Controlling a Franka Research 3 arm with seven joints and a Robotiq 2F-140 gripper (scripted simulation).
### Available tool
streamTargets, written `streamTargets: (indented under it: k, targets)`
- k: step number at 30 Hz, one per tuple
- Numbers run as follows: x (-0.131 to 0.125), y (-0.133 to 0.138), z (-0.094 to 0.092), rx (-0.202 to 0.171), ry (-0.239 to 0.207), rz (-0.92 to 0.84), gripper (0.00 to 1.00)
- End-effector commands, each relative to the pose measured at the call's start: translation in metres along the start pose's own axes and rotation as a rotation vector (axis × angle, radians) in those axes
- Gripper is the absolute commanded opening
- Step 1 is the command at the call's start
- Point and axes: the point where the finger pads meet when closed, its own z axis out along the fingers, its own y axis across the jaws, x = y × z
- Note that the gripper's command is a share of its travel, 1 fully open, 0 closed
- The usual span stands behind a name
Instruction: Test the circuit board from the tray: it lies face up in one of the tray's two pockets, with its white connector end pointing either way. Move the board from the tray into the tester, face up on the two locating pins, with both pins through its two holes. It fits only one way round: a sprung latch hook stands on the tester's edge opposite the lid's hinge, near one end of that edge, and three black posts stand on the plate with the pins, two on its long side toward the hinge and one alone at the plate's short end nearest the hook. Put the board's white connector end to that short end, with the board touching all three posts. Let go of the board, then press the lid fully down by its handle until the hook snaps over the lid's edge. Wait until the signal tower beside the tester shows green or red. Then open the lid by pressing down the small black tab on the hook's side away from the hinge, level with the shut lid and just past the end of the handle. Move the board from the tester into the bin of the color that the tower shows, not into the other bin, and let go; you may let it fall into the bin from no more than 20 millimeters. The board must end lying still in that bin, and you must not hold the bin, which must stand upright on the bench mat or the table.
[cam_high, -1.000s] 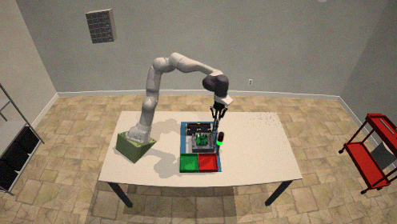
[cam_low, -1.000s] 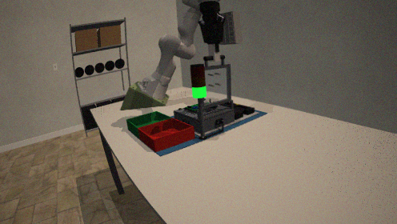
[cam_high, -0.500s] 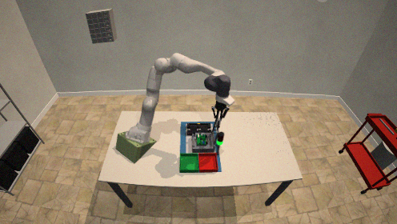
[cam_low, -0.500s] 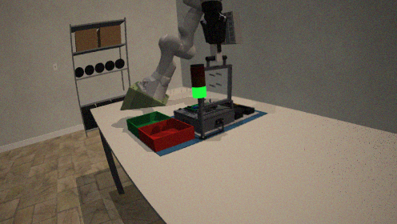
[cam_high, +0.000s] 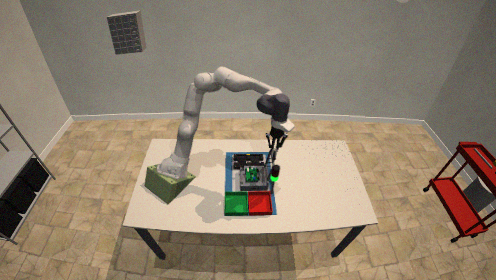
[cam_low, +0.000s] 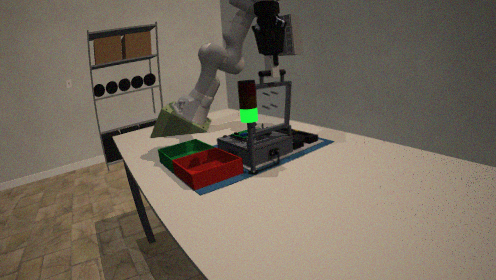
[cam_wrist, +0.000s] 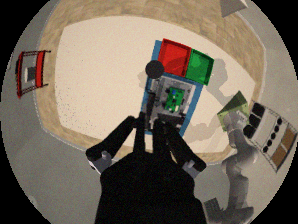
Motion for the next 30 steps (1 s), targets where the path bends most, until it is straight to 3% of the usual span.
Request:
streamTargets:
  k: [1, 11, 12, 30]
  targets:
    - [-0.0009, -0.0038, 0.0001, 0.007, -0.001, 0.002, 0.0]
    - [-0.0009, -0.0038, 0.0001, 0.007, -0.001, 0.002, 0.0]
    - [-0.0009, -0.0038, 0.0001, 0.007, -0.001, 0.002, 0.3]
    - [-0.0009, -0.0038, 0.0001, 0.007, -0.001, 0.002, 0.3]
